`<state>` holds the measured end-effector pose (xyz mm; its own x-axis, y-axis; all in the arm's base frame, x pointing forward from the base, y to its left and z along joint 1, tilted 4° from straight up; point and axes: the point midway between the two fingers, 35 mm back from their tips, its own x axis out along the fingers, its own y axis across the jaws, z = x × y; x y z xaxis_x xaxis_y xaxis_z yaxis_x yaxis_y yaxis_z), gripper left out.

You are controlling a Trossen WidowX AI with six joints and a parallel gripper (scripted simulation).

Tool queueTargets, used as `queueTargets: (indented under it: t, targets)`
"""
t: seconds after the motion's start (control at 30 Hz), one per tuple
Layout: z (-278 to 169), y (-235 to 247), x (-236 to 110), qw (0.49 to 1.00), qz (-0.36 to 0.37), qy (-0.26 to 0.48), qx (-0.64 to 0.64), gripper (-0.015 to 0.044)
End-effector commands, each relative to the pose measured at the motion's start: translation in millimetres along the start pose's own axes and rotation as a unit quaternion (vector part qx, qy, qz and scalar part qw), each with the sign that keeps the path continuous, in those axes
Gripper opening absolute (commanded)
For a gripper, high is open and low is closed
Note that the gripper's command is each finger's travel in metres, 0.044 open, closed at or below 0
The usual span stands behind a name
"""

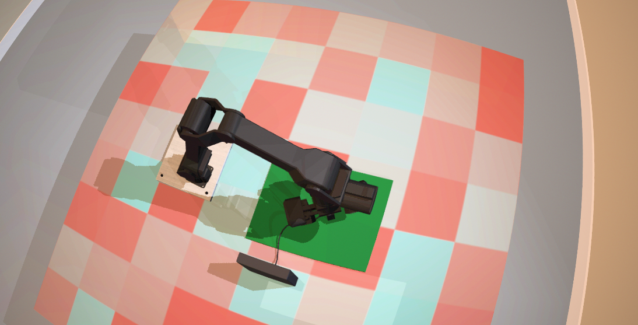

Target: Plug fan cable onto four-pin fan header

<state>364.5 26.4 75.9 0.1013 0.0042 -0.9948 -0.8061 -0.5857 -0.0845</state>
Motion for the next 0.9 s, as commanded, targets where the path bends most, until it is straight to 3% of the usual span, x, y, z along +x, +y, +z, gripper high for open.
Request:
queueTargets:
  t: [0.0, 0.33, 0.47, 0.6, 0.87]
  targets:
    - [-0.1, -0.1, -0.4, 1.000, 0.000, 0.000, 0.000, 0.0256]
    - [-0.1, -0.1, -0.4, 1.000, 0.000, 0.000, 0.000, 0.0000]
    - [-0.2, -0.3, -3.1, 1.000, 0.000, 0.000, 0.000, 0.0000]
    - [-0.3, -0.2, -47.3, 1.000, -0.001, -0.001, -0.003, 0.0000]
    - [-0.5, 0.4, -49.3, 1.000, -0.001, -0.001, 0.008, 0.0000]
